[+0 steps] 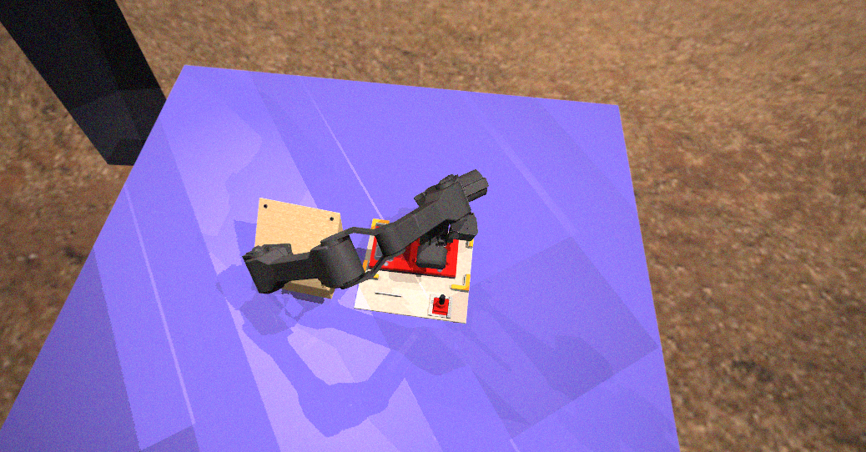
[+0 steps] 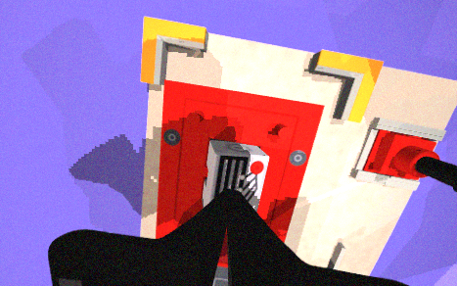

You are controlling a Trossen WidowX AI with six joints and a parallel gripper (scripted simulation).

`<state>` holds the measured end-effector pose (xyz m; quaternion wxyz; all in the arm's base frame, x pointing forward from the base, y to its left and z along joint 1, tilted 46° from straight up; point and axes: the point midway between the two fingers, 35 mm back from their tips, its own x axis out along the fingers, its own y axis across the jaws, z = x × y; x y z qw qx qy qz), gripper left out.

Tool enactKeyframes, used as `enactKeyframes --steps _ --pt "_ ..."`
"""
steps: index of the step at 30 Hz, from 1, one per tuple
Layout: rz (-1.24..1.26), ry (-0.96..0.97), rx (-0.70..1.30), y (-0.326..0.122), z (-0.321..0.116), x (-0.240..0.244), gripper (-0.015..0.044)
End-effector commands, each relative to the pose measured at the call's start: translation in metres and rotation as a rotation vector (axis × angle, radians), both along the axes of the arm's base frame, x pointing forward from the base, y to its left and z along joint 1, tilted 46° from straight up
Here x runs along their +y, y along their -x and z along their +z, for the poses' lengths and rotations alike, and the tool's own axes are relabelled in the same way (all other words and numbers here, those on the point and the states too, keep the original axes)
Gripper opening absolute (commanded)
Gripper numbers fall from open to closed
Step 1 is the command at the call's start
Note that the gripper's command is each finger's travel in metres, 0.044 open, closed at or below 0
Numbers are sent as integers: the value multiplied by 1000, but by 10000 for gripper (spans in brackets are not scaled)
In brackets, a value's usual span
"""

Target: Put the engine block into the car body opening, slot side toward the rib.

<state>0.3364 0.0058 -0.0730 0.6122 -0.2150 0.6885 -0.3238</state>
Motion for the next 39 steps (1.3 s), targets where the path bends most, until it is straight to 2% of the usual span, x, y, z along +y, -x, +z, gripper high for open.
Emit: enactKeyframes --steps 1,39 --pt "4 -1 4 1 -1 -1 0" --pt "0 -4 2 1 -3 -2 0"
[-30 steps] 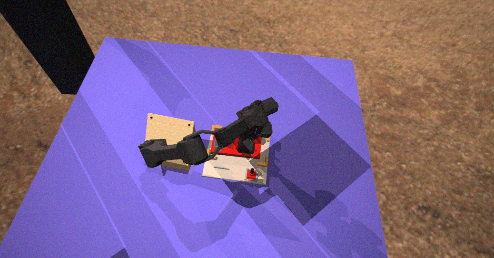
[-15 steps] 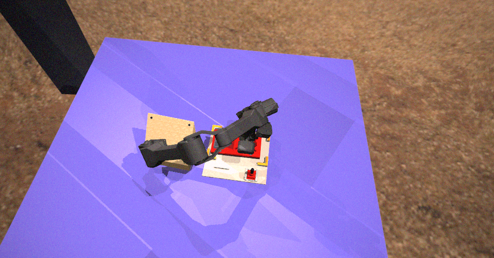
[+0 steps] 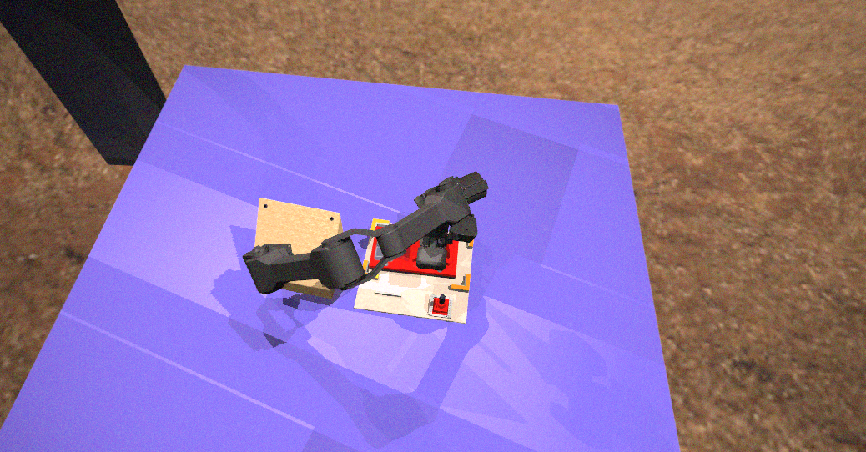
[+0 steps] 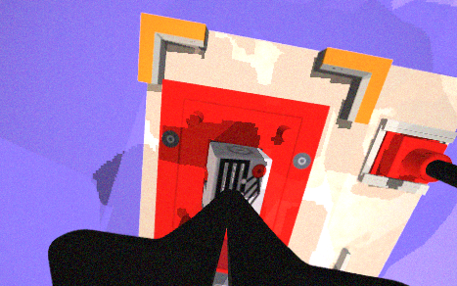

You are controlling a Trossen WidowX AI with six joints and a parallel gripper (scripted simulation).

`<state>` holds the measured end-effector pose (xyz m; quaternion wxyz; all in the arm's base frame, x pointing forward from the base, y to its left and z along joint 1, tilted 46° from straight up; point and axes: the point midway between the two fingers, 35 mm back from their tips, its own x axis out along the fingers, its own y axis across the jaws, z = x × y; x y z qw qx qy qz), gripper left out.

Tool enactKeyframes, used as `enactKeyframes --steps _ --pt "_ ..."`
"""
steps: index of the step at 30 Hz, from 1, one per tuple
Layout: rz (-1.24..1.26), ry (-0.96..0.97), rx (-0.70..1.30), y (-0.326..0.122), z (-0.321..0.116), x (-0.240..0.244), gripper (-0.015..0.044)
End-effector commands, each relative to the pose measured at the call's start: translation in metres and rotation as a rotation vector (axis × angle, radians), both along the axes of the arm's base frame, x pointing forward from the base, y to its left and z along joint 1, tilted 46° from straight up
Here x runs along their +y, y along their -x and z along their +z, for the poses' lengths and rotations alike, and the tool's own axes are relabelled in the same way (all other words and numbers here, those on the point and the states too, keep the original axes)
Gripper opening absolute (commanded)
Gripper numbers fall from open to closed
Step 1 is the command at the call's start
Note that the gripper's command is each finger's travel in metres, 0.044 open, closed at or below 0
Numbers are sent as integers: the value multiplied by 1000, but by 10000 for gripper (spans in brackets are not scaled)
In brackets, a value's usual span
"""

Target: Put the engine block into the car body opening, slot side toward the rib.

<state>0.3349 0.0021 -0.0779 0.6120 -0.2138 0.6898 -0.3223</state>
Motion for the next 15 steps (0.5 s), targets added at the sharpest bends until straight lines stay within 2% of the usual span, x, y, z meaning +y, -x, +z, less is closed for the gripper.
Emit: enactKeyframes --steps 1,13,15 --pt "3 2 2 -2 7 6 0" --pt "4 3 3 -2 9 8 0" --pt "4 3 3 -2 9 8 53"
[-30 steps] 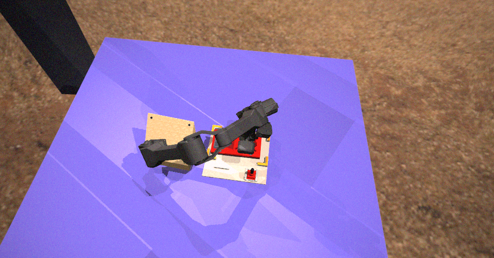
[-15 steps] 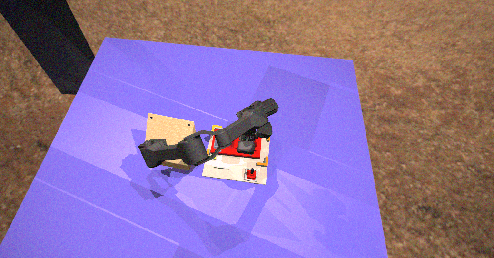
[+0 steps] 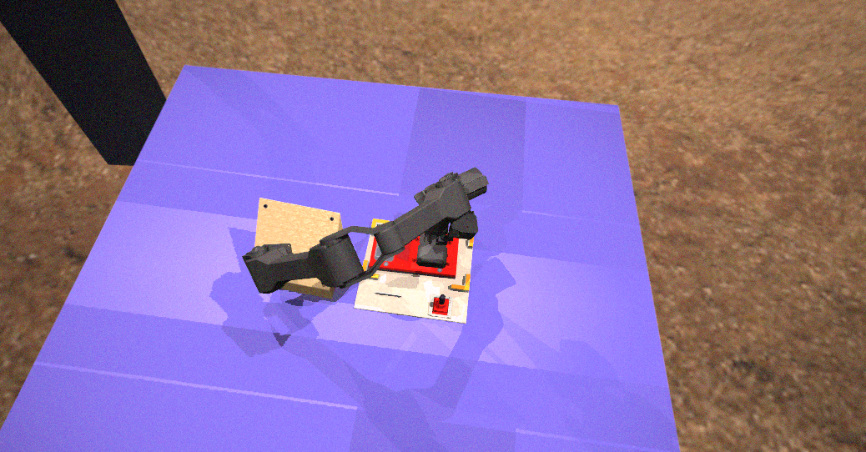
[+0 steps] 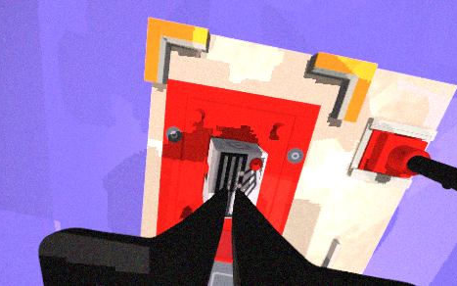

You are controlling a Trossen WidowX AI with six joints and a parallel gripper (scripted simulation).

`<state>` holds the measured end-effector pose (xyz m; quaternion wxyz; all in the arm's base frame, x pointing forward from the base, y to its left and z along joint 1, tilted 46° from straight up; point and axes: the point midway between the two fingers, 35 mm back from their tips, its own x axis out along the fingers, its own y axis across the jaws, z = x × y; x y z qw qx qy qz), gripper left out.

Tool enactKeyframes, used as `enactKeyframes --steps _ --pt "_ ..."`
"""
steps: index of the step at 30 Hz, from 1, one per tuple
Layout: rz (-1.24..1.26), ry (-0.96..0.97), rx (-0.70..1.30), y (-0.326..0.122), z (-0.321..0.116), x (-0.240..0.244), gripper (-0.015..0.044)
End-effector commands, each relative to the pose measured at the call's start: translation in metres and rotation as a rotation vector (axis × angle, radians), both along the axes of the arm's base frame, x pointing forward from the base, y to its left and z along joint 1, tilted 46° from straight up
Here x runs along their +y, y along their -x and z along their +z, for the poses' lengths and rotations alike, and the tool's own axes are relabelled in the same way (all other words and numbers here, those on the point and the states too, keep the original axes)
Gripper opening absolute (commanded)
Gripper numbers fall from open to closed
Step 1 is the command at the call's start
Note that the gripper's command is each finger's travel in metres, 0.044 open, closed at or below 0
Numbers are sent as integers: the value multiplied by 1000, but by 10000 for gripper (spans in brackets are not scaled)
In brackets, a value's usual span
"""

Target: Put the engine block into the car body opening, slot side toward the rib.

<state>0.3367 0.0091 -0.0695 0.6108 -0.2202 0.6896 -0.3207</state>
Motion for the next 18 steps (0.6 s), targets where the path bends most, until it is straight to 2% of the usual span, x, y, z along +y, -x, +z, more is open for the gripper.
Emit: enactKeyframes --steps 1,10,14,18 --pt "-6 -3 -4 0 0 1 79" --pt "-6 -3 -4 0 0 1 310" --pt "-6 -3 -4 -1 2 2 310" --pt "-9 -6 -7 -11 34 36 310"
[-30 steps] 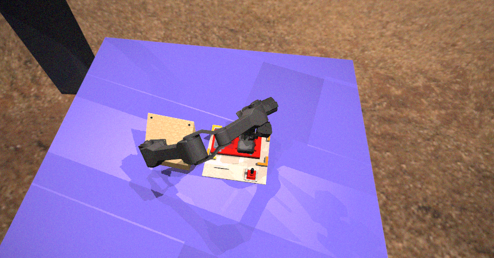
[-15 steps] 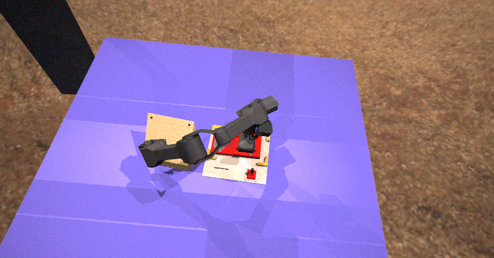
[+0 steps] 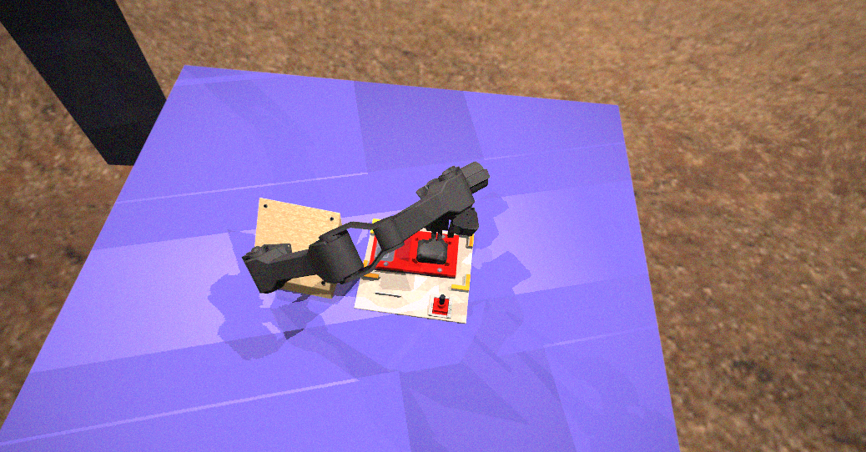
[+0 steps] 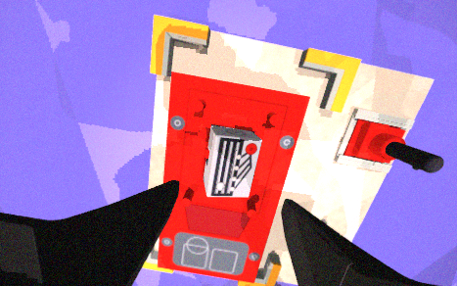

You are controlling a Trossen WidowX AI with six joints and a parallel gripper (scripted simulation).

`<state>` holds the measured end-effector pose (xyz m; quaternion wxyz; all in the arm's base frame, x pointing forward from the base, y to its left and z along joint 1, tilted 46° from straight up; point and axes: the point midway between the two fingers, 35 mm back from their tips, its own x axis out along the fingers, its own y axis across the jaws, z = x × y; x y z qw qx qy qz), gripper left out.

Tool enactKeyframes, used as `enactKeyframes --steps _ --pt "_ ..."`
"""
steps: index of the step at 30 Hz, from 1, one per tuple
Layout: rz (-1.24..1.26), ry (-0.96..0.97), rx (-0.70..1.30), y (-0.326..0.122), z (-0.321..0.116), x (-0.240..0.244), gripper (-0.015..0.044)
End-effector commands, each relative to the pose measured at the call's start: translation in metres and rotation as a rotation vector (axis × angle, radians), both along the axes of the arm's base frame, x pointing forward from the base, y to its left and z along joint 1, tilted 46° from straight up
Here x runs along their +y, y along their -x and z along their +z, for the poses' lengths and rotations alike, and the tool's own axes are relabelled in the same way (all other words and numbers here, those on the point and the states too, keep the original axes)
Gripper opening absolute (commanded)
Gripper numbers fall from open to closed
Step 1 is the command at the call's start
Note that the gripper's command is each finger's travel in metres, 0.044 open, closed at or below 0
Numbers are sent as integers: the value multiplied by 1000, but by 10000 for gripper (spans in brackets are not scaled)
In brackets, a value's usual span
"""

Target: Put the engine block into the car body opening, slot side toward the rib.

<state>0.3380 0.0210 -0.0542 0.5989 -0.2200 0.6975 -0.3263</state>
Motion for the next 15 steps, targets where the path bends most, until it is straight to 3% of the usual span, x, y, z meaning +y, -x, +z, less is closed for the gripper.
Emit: enactKeyframes --steps 1,10,15 --pt "9 -14 -31 -12 30 34 310" --pt "7 -13 -32 -15 44 49 310" --pt "8 -14 -31 -15 42 46 440"
